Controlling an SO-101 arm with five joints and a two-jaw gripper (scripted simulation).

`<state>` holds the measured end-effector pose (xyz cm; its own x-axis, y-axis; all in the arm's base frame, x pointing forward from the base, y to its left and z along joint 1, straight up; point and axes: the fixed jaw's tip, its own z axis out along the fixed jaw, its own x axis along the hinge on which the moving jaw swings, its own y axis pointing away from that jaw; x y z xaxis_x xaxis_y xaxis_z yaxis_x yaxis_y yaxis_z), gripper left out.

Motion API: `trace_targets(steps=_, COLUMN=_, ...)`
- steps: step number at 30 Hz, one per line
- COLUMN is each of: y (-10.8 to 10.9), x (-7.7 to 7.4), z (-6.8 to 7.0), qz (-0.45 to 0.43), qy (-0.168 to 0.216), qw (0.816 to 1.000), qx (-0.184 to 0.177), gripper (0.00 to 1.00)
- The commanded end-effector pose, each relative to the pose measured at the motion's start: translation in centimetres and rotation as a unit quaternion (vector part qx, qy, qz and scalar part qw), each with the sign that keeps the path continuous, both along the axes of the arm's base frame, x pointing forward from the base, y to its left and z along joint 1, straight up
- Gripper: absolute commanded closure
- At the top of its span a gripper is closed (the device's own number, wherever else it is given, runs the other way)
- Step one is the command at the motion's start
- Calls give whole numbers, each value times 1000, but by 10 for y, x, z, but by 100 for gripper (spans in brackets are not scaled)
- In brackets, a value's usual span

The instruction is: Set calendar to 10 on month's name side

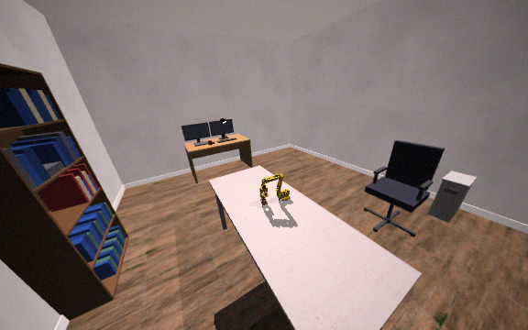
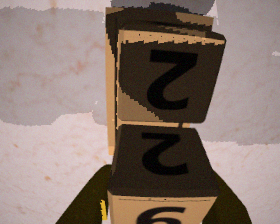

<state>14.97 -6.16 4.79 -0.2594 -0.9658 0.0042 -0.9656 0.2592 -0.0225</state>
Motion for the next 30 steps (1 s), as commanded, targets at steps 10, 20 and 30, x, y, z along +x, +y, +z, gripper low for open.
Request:
trace_targets(steps=10, y=-2, x=2, z=-4, qz=-1, qy=-9, qw=1000, qx=-3, gripper=100)
trace_targets(steps=20, y=-2, x=1, z=-8, qz=-1, qy=-9, qw=1000, qx=-3, gripper=100)
trace_targets(steps=30, y=-2, x=1, z=-10, qz=-1, qy=-9, qw=1000, qx=-3, gripper=100)
